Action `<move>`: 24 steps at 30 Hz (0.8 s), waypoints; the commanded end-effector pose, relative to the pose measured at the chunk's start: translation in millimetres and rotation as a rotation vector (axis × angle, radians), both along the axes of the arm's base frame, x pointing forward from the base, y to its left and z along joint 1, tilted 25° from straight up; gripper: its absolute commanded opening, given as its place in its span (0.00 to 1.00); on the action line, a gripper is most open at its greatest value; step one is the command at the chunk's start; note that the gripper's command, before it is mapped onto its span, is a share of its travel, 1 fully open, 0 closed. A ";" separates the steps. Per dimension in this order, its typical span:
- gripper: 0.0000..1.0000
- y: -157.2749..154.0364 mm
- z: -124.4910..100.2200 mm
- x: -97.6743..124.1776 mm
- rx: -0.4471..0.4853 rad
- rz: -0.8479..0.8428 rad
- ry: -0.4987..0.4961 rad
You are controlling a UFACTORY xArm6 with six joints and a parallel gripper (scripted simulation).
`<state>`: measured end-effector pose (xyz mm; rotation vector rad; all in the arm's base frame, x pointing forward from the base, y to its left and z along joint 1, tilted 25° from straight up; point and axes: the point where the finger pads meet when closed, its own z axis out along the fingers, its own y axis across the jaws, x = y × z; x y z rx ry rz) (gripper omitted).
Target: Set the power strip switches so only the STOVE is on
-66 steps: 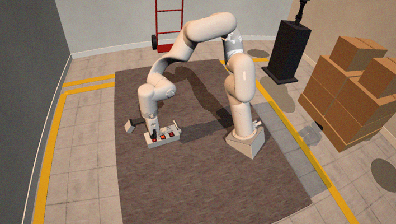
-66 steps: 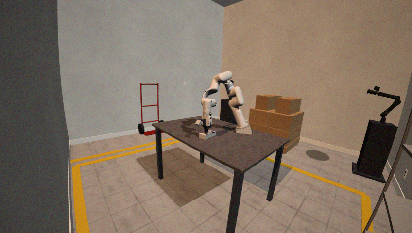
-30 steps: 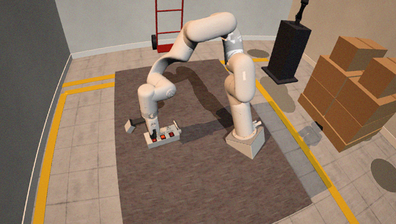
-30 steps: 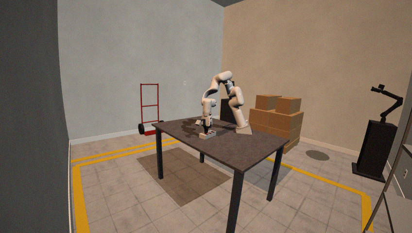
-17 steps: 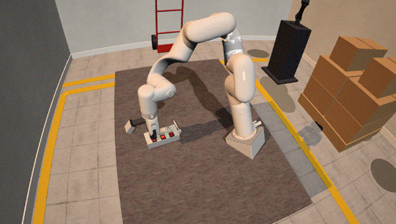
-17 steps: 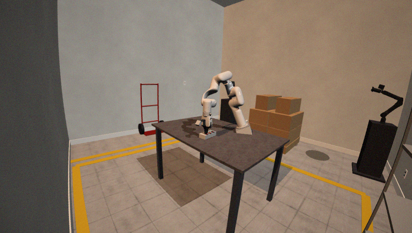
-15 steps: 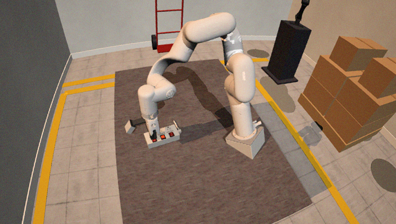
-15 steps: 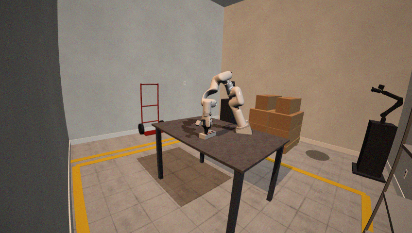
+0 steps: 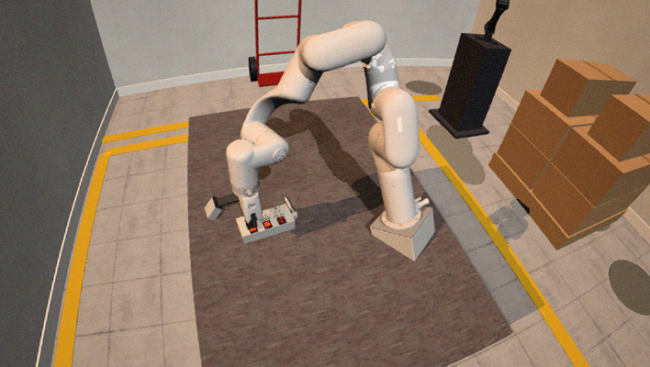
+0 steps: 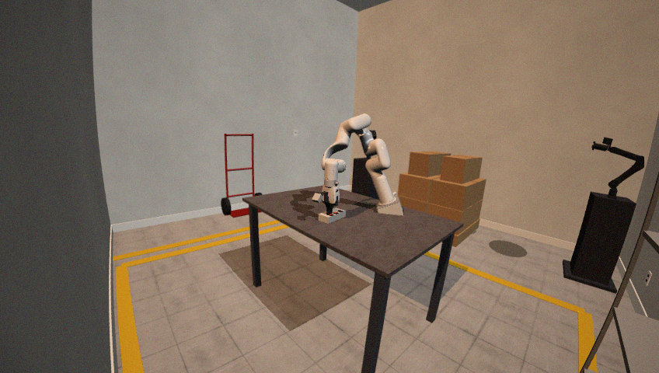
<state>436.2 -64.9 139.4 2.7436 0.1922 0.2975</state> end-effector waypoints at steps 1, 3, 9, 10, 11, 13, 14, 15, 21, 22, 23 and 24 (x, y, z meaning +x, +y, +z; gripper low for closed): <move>0.00 0.3 -0.4 0.6 0.001 0.001 -0.001; 0.00 0.3 -0.4 0.6 0.001 0.001 -0.001; 0.00 0.3 -0.4 0.6 0.001 0.001 -0.001; 0.00 0.3 -0.4 0.6 0.001 0.001 -0.001; 0.00 0.3 -0.4 0.6 0.001 0.001 -0.001; 0.00 0.3 -0.4 0.6 0.001 0.001 -0.001; 0.00 0.3 -0.3 0.6 0.001 0.001 -0.001; 0.00 0.4 -0.2 0.6 0.001 0.001 -0.001; 0.00 3.2 7.2 -1.3 0.001 0.001 -0.001; 0.00 4.1 9.6 -1.9 0.001 0.001 -0.001; 0.00 5.1 12.1 -2.6 0.001 0.001 -0.001; 0.00 6.1 14.8 -3.2 0.001 0.001 -0.001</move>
